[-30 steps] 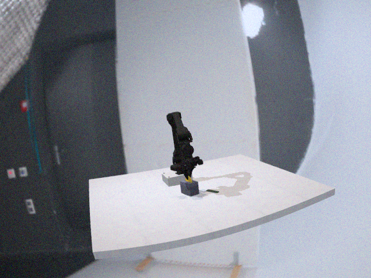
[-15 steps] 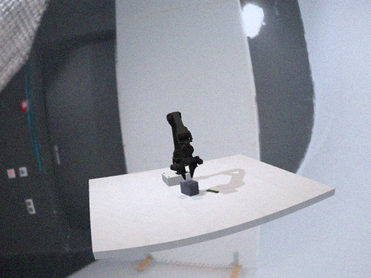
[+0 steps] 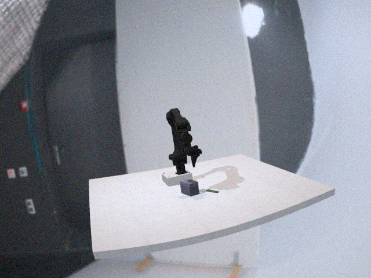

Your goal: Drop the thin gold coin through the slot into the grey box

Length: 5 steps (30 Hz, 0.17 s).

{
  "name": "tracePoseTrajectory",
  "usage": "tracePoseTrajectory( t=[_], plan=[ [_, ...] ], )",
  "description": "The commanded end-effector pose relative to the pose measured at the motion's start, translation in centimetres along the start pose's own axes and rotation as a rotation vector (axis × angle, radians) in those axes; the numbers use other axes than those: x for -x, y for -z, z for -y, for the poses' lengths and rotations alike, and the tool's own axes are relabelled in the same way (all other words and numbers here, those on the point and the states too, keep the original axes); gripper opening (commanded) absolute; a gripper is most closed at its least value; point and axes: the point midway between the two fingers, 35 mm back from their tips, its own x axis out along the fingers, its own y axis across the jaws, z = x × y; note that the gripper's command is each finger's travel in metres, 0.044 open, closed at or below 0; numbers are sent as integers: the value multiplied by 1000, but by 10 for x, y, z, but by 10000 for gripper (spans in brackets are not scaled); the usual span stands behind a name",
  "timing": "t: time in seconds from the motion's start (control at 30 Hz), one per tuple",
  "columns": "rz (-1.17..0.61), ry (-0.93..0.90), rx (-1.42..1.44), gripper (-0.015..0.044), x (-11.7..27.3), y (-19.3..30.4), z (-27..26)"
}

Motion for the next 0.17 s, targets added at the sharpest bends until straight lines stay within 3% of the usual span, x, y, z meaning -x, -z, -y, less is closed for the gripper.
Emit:
tracePoseTrajectory(
  t=[0.0, 0.13],
  plan=[
    [-7, -4, -3, 440, 2, 1, -1],
    [-7, -4, -3, 440, 2, 1, -1]
  ],
)
